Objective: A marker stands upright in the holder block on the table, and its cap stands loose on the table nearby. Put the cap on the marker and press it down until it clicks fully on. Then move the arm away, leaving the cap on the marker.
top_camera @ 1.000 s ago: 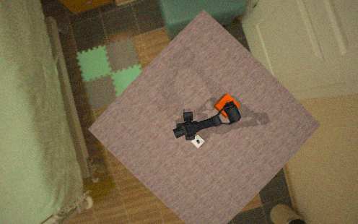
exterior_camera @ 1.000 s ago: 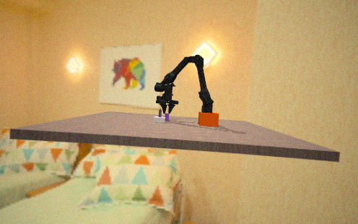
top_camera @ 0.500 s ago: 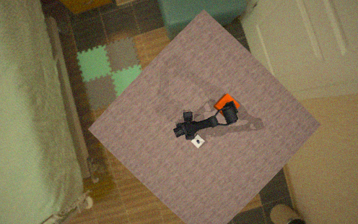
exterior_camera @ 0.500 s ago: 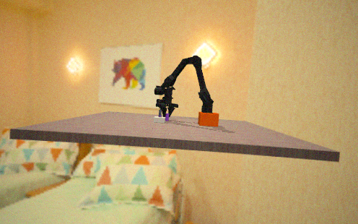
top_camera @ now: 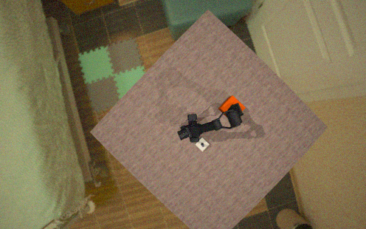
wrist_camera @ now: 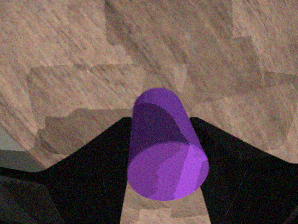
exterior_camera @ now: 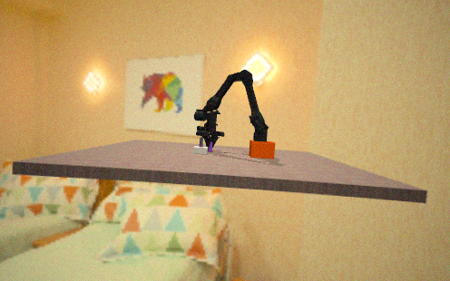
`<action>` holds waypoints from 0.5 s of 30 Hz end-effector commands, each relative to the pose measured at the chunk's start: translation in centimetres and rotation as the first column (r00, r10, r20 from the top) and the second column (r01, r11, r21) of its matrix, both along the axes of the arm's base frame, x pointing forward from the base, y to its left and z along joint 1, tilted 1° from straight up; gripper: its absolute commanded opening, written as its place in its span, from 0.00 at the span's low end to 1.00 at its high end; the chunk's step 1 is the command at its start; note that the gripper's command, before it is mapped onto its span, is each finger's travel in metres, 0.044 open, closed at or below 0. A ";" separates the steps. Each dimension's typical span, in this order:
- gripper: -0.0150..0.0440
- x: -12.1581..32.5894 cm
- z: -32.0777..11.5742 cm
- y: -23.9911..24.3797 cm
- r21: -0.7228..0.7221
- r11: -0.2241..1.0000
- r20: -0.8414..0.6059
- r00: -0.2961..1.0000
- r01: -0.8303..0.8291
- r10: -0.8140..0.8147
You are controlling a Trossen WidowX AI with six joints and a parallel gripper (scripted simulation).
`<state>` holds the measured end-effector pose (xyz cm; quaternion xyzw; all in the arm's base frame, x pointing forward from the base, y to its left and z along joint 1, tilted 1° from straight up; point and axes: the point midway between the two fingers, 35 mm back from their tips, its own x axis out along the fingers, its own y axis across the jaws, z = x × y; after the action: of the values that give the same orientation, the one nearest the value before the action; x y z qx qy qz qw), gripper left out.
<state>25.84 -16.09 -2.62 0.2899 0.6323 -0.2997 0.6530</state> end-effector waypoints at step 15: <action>0.25 0.1 3.6 0.0 0.001 1.000 0.001 1.000 -0.005 0.005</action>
<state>25.61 -15.97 -0.62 0.2907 0.6380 -0.2991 0.6473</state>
